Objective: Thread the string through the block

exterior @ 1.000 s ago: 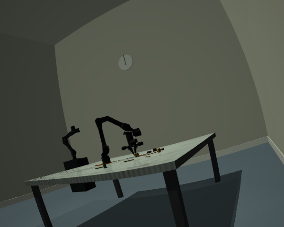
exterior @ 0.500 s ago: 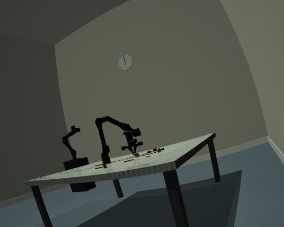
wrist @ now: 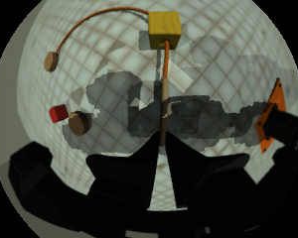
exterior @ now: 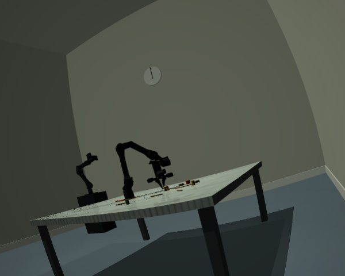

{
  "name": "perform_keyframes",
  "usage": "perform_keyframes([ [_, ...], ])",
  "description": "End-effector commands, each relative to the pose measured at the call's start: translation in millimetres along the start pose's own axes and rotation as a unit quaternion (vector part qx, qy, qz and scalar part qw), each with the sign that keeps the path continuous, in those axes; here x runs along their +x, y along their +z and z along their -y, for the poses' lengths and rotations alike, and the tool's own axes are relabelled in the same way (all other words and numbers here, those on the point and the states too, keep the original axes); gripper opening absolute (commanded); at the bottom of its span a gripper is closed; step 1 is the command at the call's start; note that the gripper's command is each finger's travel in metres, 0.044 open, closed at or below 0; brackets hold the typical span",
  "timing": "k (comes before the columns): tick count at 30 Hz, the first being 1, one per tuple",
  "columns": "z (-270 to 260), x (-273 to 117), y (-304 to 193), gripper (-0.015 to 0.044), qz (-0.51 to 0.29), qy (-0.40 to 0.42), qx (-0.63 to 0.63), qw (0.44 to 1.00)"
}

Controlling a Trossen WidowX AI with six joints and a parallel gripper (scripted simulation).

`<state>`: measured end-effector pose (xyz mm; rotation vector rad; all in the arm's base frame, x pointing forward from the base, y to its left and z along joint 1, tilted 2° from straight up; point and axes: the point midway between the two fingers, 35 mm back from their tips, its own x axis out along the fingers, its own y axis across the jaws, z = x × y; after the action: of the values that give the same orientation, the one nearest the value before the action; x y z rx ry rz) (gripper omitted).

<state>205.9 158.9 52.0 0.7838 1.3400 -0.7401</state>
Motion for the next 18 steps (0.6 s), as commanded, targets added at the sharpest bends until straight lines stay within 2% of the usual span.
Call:
perform_keyframes([
  [1, 1, 9, -9, 0.0000, 0.002, -0.010, -0.002, 1.000],
  [7, 1, 9, -9, 0.0000, 0.002, -0.010, -0.002, 1.000],
  [15, -1, -4, -7, 0.0210, 0.000, -0.006, -0.003, 1.000],
  [18, -4, -50, -3, 0.0210, 0.000, -0.006, -0.003, 1.000],
])
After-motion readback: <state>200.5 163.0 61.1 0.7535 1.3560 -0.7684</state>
